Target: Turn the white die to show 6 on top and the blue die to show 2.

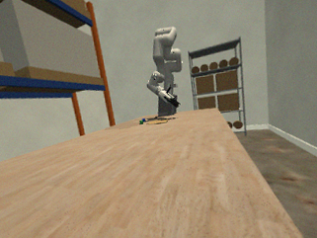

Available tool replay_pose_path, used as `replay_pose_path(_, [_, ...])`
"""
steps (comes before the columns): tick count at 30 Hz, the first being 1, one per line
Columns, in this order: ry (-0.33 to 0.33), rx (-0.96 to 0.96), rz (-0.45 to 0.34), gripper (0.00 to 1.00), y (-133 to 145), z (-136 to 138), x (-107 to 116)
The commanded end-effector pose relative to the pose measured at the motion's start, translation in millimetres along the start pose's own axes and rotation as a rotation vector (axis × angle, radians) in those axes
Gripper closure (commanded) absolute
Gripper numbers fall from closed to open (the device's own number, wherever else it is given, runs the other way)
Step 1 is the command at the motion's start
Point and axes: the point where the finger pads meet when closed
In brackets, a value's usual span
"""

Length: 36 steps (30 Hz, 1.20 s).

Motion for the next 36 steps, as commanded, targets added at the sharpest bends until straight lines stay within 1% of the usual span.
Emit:
replay_pose_path(1, [-0.024,0.006,0.091,0.79,2,1,-1])
replay_pose_path(4, [-0.040,0.005,0.203,0.79,2,1,0])
replay_pose_path(6, [-0.045,0.005,0.243,0.79,2,1,0])
replay_pose_path(8, [-0.047,0.005,0.261,0.79,2,1,1])
replay_pose_path(20, [-0.047,0.005,0.263,0.79,6,2,-3])
replay_pose_path(25, [-0.047,0.005,0.263,0.79,15,3,-12])
replay_pose_path(33, [-0.047,0.005,0.263,0.79,36,6,-31])
replay_pose_path(36, [-0.047,0.005,0.263,0.79,39,6,-34])
Point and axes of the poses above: the point where the finger pads meet when closed, its own x axis back along the fingers, its own z axis across the jaws, y = z × x, and after that the axes turned 8 degrees about -x, right-handed
